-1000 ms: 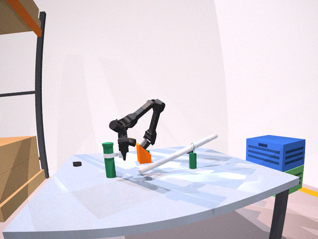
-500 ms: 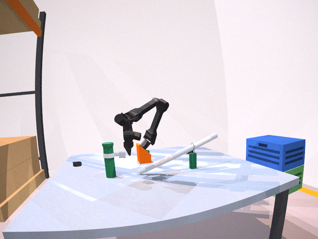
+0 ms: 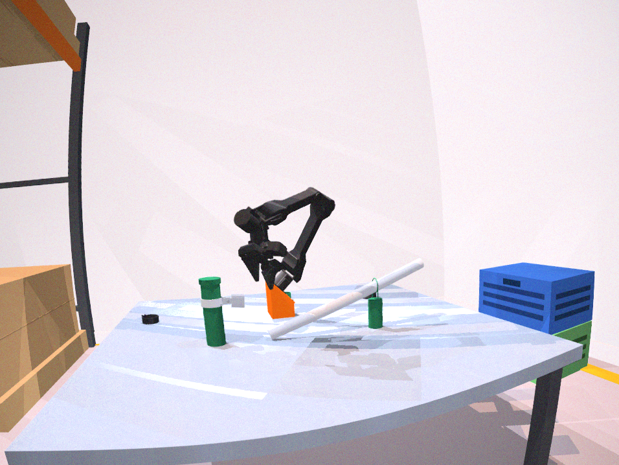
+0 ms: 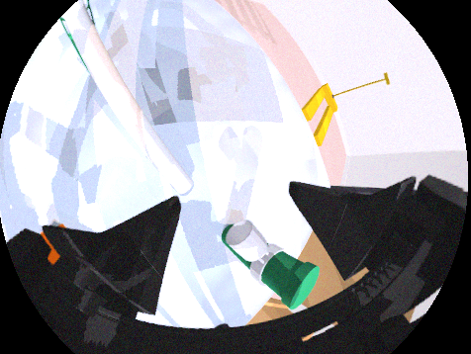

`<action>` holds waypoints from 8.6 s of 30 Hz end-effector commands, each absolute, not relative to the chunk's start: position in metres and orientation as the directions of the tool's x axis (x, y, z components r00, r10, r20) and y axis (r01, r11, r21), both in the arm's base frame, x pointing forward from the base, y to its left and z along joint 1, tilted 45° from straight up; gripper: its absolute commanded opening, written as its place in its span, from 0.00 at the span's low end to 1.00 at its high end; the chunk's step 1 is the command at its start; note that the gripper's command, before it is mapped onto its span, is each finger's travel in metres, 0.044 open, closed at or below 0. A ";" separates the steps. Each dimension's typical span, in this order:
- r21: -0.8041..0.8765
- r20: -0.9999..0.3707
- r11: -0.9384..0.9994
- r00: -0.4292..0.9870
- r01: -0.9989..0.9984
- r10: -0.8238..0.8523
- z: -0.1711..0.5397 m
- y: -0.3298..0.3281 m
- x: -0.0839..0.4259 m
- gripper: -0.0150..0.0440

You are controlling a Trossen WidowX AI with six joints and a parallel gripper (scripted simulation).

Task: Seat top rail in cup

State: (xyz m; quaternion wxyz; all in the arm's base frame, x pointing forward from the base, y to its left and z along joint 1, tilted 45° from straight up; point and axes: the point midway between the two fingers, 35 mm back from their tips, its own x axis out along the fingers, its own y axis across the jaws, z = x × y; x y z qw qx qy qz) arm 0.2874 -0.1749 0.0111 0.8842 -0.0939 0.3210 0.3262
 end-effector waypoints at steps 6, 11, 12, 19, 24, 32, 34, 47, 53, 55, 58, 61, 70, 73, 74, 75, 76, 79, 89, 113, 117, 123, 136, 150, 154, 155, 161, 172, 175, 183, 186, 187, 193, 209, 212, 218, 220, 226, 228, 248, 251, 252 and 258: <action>0.648 -0.615 0.762 0.586 -0.008 0.528 0.103 -0.156 0.278 1.00; 0.699 -0.614 0.709 0.585 0.091 0.530 0.114 -0.152 0.275 1.00; 0.699 -0.614 0.709 0.585 0.091 0.530 0.114 -0.152 0.275 1.00; 0.699 -0.614 0.709 0.585 0.091 0.530 0.114 -0.152 0.275 1.00; 0.699 -0.614 0.709 0.585 0.091 0.530 0.114 -0.152 0.275 1.00; 0.539 -0.649 0.797 0.469 -0.271 0.599 0.105 -0.129 0.287 1.00; 0.453 -0.663 0.773 0.412 -0.444 0.625 0.101 -0.118 0.292 1.00; 0.010 -0.712 0.166 0.110 -0.986 0.694 0.084 -0.063 0.306 1.00; 0.010 -0.712 0.166 0.110 -0.986 0.694 0.084 -0.063 0.306 1.00; 0.010 -0.712 0.166 0.110 -0.986 0.694 0.084 -0.063 0.306 1.00; 0.010 -0.712 0.166 0.110 -0.986 0.694 0.084 -0.063 0.306 1.00; 0.010 -0.712 0.166 0.110 -0.986 0.694 0.084 -0.063 0.306 1.00; 0.009 -0.711 0.166 0.110 -0.986 0.695 0.059 -0.038 0.310 1.00; 0.009 -0.711 0.166 0.110 -0.986 0.695 0.059 -0.038 0.310 1.00; 0.009 -0.711 0.166 0.110 -0.986 0.695 0.058 -0.037 0.310 1.00; 0.009 -0.711 0.166 0.111 -0.986 0.695 0.056 -0.035 0.310 1.00; 0.009 -0.710 0.166 0.111 -0.986 0.695 0.054 -0.033 0.310 1.00; 0.009 -0.710 0.166 0.111 -0.986 0.695 0.049 -0.028 0.311 1.00; 0.008 -0.711 0.166 0.111 -0.986 0.695 0.042 -0.022 0.313 1.00; 0.008 -0.709 0.166 0.111 -0.986 0.696 0.015 0.006 0.317 1.00; 0.008 -0.709 0.166 0.111 -0.986 0.697 0.010 0.010 0.318 1.00; 0.008 -0.708 0.166 0.111 -0.986 0.697 0.007 0.014 0.318 1.00; 0.008 -0.708 0.166 0.111 -0.986 0.697 0.007 0.014 0.318 0.49; 0.004 -0.727 0.165 0.110 -0.986 0.677 0.011 0.004 0.318 0.25; -0.004 -0.786 0.163 0.104 -0.987 0.610 0.016 -0.018 0.317 0.25; -0.005 -0.802 0.162 0.101 -0.987 0.588 0.018 -0.024 0.316 0.25; -0.004 -0.887 0.150 0.073 -0.989 0.457 0.031 -0.063 0.310 0.25; -0.001 -0.892 0.149 0.068 -0.989 0.447 0.032 -0.066 0.309 0.25; 0.004 -0.883 0.151 0.067 -0.989 0.464 0.031 -0.061 0.309 0.25; 0.004 -0.883 0.151 0.067 -0.989 0.464 0.031 -0.062 0.309 0.25; 0.004 -0.884 0.151 0.067 -0.989 0.464 0.031 -0.063 0.309 0.25; 0.004 -0.884 0.151 0.067 -0.989 0.463 0.031 -0.063 0.309 0.25; 0.004 -0.884 0.151 0.067 -0.989 0.463 0.032 -0.067 0.309 0.25; 0.004 -0.883 0.149 0.066 -0.989 0.464 0.030 -0.075 0.309 0.25; 0.005 -0.882 0.147 0.064 -0.989 0.466 0.026 -0.077 0.309 0.25; 0.008 -0.881 0.143 0.061 -0.990 0.470 0.018 -0.082 0.307 0.25; 0.008 -0.880 0.143 0.061 -0.990 0.470 0.016 -0.083 0.306 0.25; 0.008 -0.880 0.143 0.060 -0.990 0.470 0.016 -0.083 0.306 0.25; 0.009 -0.879 0.142 0.060 -0.990 0.473 0.016 -0.082 0.307 0.25; 0.013 -0.878 0.141 0.057 -0.990 0.475 0.018 -0.080 0.306 0.25; 0.013 -0.879 0.142 0.056 -0.990 0.473 0.018 -0.081 0.306 0.25; 0.013 -0.879 0.142 0.056 -0.990 0.473 0.018 -0.081 0.306 0.25; 0.014 -0.880 0.142 0.056 -0.990 0.471 0.018 -0.082 0.305 0.25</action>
